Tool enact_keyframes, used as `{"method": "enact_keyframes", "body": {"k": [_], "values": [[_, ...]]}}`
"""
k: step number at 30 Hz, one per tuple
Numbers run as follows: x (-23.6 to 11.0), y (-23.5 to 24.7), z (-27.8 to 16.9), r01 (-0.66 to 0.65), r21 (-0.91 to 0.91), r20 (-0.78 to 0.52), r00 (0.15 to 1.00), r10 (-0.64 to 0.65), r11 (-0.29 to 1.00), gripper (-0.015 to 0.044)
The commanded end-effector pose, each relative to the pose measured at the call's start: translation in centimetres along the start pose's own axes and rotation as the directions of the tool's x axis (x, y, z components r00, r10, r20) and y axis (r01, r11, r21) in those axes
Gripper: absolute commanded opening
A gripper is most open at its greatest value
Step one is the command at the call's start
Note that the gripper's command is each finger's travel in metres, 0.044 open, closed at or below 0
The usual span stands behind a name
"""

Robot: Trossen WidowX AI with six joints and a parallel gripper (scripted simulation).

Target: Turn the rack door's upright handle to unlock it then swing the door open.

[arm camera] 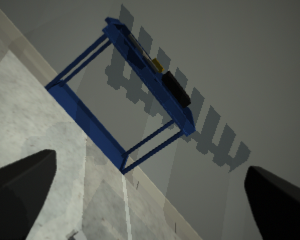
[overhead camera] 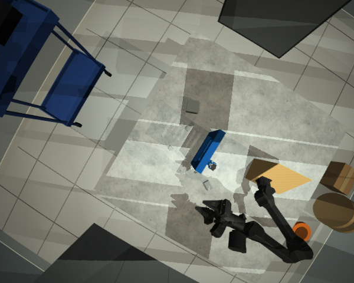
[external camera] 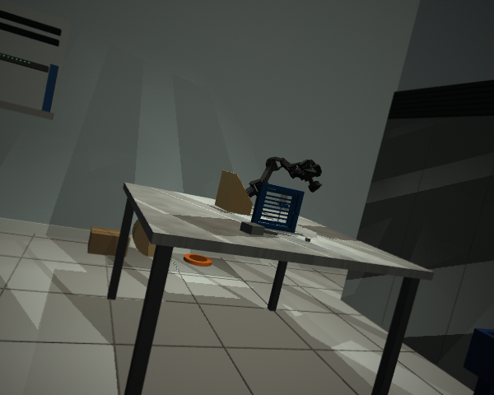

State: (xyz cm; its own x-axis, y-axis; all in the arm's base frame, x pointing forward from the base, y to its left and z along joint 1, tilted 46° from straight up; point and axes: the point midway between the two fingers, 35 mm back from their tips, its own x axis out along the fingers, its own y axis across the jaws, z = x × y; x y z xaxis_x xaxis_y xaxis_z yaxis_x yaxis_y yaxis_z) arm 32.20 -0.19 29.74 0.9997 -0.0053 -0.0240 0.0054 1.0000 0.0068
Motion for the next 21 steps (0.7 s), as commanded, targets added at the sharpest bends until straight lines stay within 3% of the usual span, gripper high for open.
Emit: {"method": "enact_keyframes", "body": {"k": [1, 5, 21], "values": [[0.1, 0.0, -0.1, 0.000, -0.002, -0.005, 1.000, 0.000, 1.000, 0.0374], [1.1, -0.5, -1.4, -0.011, -0.028, -0.106, 0.994, 0.008, 1.000, 0.0286], [3.6, -3.1, -8.1, -0.107, -0.029, -0.543, 0.837, 0.074, 0.994, 0.0286]]}}
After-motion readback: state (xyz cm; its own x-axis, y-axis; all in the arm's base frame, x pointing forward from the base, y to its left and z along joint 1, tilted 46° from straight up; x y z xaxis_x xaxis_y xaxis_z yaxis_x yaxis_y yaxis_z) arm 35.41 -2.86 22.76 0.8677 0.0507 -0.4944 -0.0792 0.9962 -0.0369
